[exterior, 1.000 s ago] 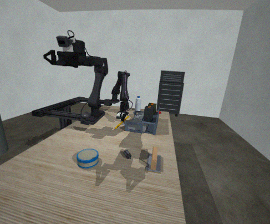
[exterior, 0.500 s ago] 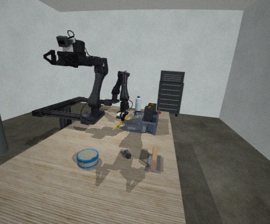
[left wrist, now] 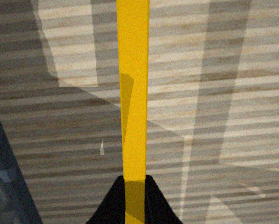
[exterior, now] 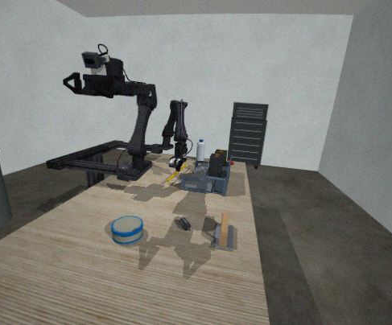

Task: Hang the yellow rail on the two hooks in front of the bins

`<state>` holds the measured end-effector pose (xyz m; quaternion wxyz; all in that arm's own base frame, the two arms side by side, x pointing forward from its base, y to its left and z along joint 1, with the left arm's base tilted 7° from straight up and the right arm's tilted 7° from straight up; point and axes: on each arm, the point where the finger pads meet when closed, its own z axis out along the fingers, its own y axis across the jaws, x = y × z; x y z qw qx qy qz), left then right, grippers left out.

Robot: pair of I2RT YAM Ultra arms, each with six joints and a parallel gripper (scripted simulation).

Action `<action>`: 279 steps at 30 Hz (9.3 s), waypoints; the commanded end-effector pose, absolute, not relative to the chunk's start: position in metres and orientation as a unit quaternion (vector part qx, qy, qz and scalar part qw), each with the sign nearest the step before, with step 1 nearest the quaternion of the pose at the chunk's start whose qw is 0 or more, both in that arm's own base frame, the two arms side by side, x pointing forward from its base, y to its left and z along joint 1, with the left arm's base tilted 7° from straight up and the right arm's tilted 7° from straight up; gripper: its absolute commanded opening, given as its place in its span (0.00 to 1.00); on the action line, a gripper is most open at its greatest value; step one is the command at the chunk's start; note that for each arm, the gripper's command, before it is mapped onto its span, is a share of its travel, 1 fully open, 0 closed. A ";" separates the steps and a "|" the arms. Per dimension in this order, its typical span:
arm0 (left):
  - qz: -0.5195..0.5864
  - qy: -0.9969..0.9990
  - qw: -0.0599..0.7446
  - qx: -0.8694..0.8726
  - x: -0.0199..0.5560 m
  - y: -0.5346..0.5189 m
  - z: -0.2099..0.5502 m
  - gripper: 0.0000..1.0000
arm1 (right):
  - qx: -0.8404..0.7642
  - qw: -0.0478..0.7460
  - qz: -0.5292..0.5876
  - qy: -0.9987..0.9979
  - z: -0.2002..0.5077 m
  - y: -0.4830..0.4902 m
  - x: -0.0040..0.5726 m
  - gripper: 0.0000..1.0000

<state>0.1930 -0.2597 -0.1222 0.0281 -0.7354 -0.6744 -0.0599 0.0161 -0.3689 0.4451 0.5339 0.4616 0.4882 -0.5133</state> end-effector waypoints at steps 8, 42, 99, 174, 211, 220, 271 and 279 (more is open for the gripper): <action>-0.048 -0.674 0.000 -0.737 0.195 -0.285 -0.071 0.00 | 0.466 0.533 -0.521 0.477 0.456 -0.362 0.009 1.00; -0.047 -0.673 -0.006 -0.738 0.193 -0.290 -0.029 0.00 | 0.466 0.533 -0.521 0.477 0.456 -0.362 0.009 1.00; -0.054 -0.682 -0.007 -0.729 0.233 -0.293 -0.029 0.00 | 0.466 0.533 -0.521 0.477 0.456 -0.362 0.009 1.00; -0.060 -0.692 0.001 -0.719 0.272 -0.285 -0.032 0.00 | 0.466 0.533 -0.521 0.477 0.456 -0.362 0.009 1.00; -0.060 -0.692 0.005 -0.720 0.269 -0.283 -0.033 0.00 | 0.466 0.533 -0.521 0.477 0.456 -0.362 0.009 1.00; -0.060 -0.691 -0.001 -0.720 0.272 -0.286 -0.030 0.00 | 0.466 0.533 -0.521 0.477 0.456 -0.362 0.009 1.00; -0.059 -0.691 -0.002 -0.720 0.273 -0.283 -0.051 0.00 | 0.466 0.533 -0.521 0.477 0.456 -0.362 0.009 1.00; -0.059 -0.693 0.006 -0.719 0.271 -0.280 -0.058 0.00 | 0.466 0.533 -0.521 0.477 0.456 -0.362 0.009 1.00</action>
